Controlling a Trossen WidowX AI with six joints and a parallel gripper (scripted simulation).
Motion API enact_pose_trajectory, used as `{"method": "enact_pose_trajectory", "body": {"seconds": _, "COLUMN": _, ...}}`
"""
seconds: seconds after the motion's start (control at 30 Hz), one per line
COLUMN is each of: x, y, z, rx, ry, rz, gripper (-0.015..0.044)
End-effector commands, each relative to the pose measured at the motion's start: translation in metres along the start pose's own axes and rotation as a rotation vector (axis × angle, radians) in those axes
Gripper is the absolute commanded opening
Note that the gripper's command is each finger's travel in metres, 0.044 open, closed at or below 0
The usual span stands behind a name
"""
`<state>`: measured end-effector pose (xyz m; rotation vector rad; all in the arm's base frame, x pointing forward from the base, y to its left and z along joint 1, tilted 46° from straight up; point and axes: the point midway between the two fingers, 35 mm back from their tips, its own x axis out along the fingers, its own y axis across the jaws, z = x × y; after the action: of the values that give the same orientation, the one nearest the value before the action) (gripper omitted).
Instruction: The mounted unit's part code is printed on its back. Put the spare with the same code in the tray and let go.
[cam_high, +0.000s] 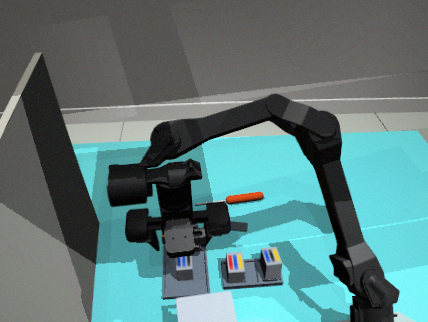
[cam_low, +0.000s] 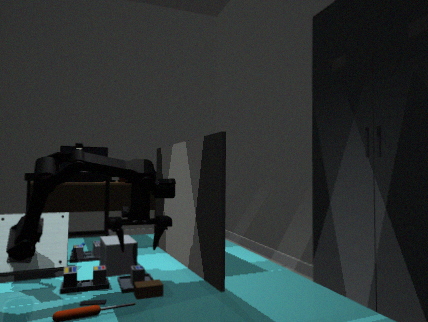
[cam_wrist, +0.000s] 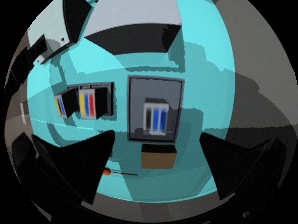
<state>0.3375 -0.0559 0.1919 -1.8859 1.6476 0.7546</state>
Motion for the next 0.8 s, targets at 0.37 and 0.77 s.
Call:
{"method": "enact_pose_trajectory", "body": {"seconds": 0.37, "x": -0.0334, "y": 0.0004, "z": 0.0019, "rx": -0.007, "ry": 0.000, "rz": -0.028, "gripper": 0.0440}}
{"method": "enact_pose_trajectory", "body": {"seconds": 0.77, "x": -0.0334, "y": 0.0004, "z": 0.0019, "rx": -0.007, "ry": 0.000, "rz": -0.028, "gripper": 0.0440}}
